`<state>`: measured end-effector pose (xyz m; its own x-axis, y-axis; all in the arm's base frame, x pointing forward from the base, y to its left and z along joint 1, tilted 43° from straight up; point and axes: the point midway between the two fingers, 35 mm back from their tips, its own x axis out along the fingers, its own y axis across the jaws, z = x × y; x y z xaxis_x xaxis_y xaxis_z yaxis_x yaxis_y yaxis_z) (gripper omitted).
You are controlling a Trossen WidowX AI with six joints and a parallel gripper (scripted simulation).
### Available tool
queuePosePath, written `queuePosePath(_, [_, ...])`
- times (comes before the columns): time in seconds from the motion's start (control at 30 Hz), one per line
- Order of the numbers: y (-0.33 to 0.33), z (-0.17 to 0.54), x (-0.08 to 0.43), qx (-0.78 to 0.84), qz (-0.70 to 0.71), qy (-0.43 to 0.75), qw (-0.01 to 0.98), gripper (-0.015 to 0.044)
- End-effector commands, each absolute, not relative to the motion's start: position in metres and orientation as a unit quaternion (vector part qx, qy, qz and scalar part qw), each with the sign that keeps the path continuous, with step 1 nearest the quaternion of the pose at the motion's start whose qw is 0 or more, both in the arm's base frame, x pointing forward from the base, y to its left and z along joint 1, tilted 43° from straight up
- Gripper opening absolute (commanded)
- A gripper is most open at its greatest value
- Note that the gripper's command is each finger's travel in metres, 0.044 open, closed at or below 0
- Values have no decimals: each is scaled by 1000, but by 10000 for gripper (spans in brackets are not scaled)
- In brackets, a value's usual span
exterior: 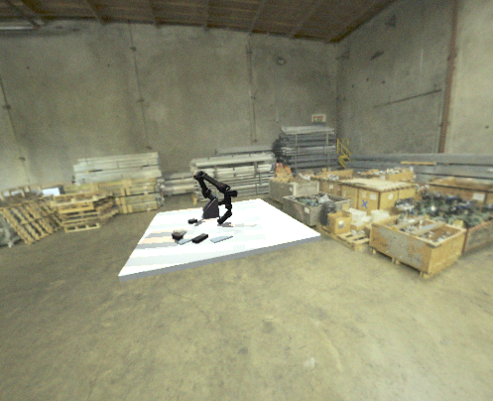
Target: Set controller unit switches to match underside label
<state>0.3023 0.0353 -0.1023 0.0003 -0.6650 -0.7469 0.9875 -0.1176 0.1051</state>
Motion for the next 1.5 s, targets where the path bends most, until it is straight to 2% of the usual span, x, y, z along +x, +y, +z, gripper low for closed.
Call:
queuePosePath(0.0, [33, -97, 302, 338, -667, 234, 622, 336])
queuePosePath(1.47, [23, -63, 297, 337, -667, 234, 622, 336])
